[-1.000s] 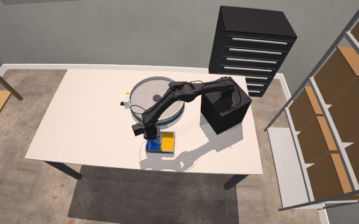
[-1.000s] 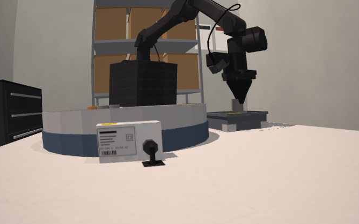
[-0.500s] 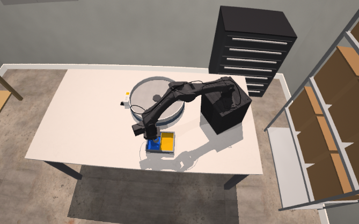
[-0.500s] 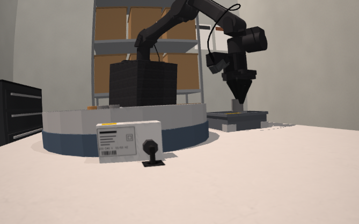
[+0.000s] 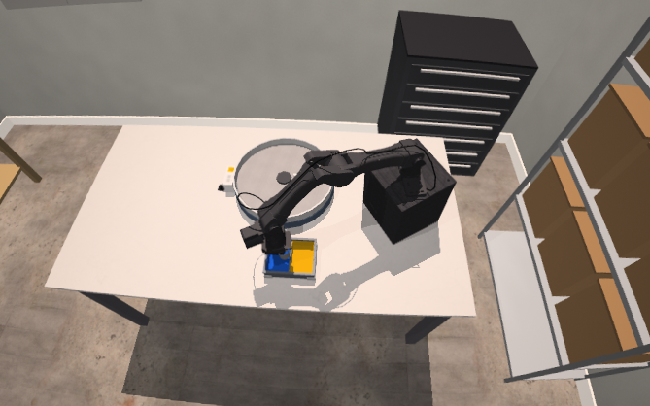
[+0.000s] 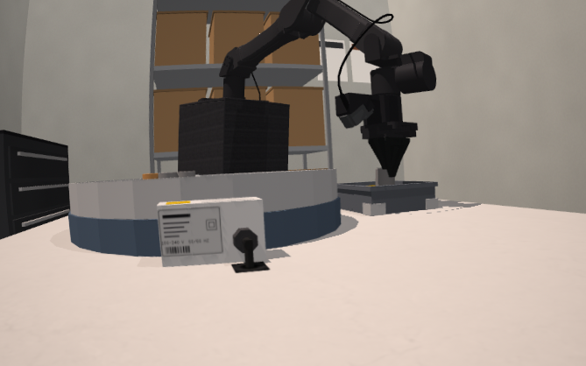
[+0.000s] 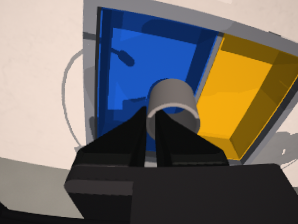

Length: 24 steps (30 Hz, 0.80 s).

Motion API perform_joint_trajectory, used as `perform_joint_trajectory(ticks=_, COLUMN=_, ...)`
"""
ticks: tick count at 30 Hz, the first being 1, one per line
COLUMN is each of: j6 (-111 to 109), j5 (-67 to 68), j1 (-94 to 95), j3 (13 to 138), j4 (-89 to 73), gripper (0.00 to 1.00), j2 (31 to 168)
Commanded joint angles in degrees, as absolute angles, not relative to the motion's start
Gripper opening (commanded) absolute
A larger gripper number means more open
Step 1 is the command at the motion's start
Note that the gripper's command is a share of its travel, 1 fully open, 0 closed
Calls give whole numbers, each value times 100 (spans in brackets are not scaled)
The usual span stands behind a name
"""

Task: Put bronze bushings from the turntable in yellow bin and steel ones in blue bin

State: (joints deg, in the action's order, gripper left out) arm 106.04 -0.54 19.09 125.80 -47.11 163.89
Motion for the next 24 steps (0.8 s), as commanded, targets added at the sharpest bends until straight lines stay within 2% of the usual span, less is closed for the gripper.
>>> perform_joint_trajectory(ticks=1, j6=10638, j5=11, j1=1986, j3=12757, j4=-4723, gripper=0, j2=16209)
perform_joint_trajectory(ticks=24, j6=10647, j5=-5, j1=1977, j3=13061, j4=-4585, gripper=0, j2=16838)
